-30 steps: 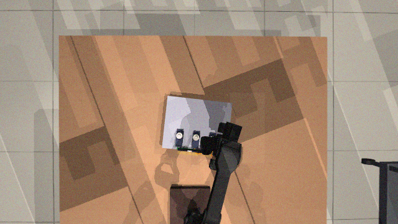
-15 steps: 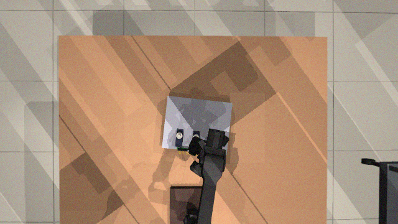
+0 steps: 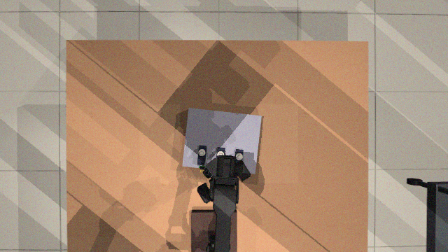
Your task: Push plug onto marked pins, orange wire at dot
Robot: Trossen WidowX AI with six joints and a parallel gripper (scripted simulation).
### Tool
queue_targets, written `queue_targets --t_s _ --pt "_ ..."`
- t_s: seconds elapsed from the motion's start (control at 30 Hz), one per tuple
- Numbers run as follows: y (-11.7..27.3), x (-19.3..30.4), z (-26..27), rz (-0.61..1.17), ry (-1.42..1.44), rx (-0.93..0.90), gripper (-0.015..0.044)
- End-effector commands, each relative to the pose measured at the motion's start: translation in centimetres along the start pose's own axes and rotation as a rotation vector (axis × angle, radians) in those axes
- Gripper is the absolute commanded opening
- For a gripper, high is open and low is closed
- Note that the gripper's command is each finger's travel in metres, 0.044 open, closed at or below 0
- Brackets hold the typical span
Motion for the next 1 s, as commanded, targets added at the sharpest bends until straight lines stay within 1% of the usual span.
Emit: queue_targets --t_s 0.0,0.67,0.83,0.97 --pt "-0.3 0.7 1.5 0.006 -0.122 0.001 0.0000" --pt "-1.1 3.8 6.9 0.009 -0.644 -0.003 0.0000" --pt "-1.6 3.9 7.1 0.009 -0.662 -0.003 0.0000" --pt "-3.3 3.9 7.1 0.009 -0.662 -0.003 0.0000"
Point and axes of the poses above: the point midway between the two fingers, 35 mm back from their tips, its own y axis back along the fingers, its own z axis across the jaws, x = y × z, the point moved 7 cm from there along y, back along the fingers, and after that the axes turned 8 degrees about -y, right-handed, at the moved point
